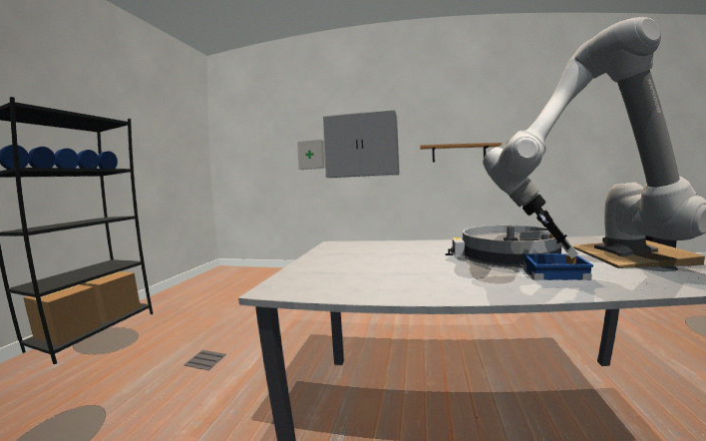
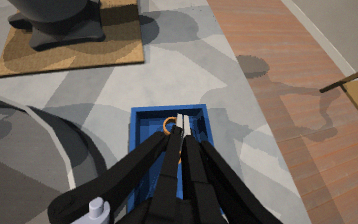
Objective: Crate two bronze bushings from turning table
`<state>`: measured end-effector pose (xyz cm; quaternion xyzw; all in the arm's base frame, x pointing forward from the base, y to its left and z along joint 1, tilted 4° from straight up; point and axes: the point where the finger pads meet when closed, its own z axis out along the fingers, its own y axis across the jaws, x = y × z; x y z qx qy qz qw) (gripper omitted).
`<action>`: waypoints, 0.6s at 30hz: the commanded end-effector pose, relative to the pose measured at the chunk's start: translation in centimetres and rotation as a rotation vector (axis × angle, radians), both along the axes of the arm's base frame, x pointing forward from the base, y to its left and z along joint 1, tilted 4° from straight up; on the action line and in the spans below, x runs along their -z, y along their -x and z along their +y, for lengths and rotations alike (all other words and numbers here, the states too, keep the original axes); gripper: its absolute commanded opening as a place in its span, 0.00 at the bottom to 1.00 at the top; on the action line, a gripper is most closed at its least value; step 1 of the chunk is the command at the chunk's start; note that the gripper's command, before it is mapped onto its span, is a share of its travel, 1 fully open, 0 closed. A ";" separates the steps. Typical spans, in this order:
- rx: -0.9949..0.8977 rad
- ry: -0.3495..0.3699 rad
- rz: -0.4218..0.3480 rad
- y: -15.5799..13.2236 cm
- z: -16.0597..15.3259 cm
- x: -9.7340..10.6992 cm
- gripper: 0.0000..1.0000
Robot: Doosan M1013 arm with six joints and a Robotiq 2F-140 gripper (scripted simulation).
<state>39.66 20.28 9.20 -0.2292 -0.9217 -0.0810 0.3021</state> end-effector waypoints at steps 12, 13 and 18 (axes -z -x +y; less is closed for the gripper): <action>0.000 0.000 0.000 -0.1 0.0 1.9 0.00; 0.000 0.000 0.000 -0.1 0.0 2.0 0.00; 0.000 0.000 0.000 -0.1 0.0 2.4 0.00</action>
